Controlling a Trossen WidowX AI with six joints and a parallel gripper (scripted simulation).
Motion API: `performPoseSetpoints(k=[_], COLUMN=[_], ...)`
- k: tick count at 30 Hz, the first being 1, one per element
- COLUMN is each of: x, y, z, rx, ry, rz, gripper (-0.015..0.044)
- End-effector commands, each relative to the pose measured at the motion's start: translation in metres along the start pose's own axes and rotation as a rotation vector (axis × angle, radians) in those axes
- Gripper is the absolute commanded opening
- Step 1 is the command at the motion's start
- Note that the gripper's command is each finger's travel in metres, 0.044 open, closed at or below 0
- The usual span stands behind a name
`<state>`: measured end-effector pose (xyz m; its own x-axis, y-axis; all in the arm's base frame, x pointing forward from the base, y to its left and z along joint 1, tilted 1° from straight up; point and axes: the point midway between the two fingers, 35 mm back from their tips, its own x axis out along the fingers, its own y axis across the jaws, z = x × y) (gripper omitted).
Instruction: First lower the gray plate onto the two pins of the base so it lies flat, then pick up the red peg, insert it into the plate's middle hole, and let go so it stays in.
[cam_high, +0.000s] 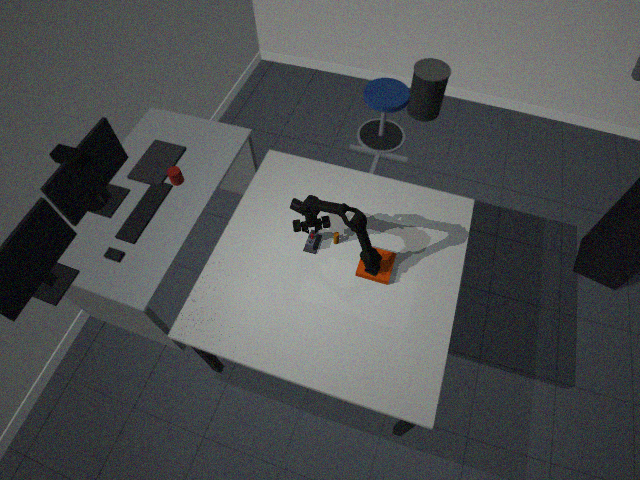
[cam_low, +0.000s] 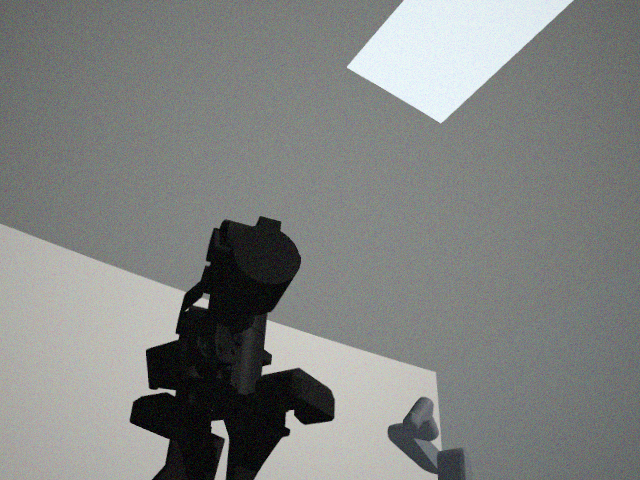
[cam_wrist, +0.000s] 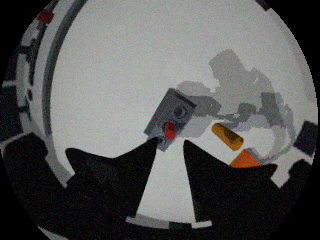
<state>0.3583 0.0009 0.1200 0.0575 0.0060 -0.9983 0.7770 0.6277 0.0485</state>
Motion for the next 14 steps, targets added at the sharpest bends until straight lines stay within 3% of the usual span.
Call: performPoseSetpoints(k=[1, 14], x=[-0.0034, -0.0104], y=[0.0, -0.0007], z=[0.0, 0.0001], rx=[-0.002, -0.002], ry=[0.001, 0.001], rz=[0.003, 0.003], gripper=[0.015, 0.015])
